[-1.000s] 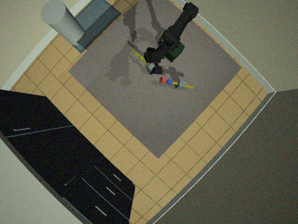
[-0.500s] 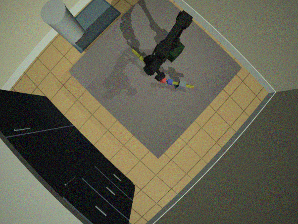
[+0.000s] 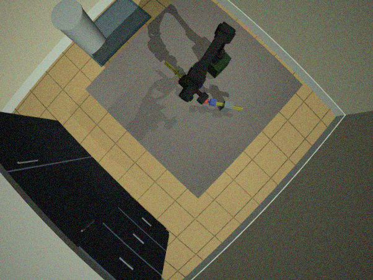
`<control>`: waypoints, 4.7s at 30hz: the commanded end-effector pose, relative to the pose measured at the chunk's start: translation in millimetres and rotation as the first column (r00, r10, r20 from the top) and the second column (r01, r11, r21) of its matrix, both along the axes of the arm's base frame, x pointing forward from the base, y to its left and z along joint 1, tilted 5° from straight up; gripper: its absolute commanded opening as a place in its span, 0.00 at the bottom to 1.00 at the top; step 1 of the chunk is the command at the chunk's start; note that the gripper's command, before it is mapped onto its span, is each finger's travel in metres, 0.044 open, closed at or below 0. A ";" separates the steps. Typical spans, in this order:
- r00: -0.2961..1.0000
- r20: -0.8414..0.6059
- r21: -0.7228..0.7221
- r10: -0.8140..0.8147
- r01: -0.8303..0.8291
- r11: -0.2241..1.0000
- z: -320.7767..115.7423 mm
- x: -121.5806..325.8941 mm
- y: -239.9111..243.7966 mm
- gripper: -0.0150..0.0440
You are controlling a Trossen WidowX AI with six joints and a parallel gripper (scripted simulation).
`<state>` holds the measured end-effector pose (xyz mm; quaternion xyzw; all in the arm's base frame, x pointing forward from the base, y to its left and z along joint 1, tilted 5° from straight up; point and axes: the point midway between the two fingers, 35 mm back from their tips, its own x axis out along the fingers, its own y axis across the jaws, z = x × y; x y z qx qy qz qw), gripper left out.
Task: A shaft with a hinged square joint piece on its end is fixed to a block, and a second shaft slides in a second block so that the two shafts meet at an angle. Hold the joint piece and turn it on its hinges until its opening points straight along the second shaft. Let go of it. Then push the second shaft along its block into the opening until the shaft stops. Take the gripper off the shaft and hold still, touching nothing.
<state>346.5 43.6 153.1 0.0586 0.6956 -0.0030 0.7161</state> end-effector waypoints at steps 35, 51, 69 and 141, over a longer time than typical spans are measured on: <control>0.425 0.001 -0.153 0.905 -0.894 0.421 -10.3 -1.7 5.3 1.00; -0.054 -0.078 -0.184 0.996 -0.981 -0.067 -14.3 -2.7 6.9 1.00; -0.565 -0.179 -0.146 0.806 -0.795 -0.589 -18.6 -3.9 8.7 1.00; -0.620 -0.180 -0.134 0.763 -0.753 -0.644 -125.6 -37.3 71.8 0.78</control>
